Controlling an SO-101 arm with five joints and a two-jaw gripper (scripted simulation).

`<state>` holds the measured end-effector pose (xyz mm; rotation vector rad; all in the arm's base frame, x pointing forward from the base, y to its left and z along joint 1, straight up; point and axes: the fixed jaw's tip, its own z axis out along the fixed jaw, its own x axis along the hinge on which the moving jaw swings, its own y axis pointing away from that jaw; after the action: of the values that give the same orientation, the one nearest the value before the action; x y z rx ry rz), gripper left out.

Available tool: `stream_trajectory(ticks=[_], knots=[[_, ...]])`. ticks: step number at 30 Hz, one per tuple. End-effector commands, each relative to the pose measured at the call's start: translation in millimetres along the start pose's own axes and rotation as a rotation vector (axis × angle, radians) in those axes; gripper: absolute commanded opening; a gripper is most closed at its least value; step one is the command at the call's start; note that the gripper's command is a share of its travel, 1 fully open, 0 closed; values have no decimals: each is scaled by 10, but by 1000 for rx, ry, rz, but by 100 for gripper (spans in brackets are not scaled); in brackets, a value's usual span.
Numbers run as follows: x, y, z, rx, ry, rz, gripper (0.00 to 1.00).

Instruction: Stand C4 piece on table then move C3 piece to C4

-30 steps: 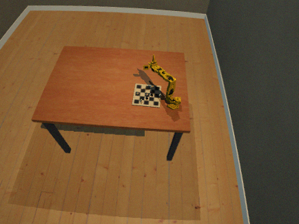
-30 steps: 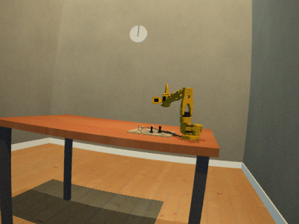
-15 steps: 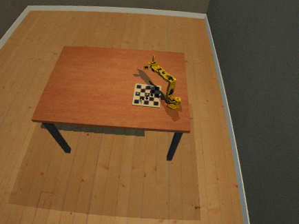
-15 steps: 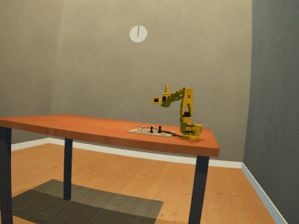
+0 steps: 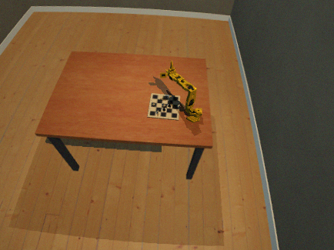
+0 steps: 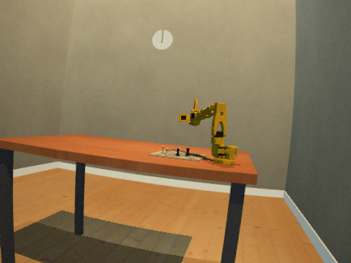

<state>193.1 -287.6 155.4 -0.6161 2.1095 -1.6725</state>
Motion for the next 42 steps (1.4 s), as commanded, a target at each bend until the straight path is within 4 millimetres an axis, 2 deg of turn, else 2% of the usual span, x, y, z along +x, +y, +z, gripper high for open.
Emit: stream_trajectory(ticks=[1,27,31,36,38,42], knots=[[-1,-16,-8,5,0,1,100],[-29,-61,-30,16,-8,12,100],[-116,-105,-88,14,-33,44,98],[-326,-168,-241,-7,-93,124,94],[-326,-168,-241,-7,-93,124,94],[-556,-186,-443,-54,-160,220,90]])
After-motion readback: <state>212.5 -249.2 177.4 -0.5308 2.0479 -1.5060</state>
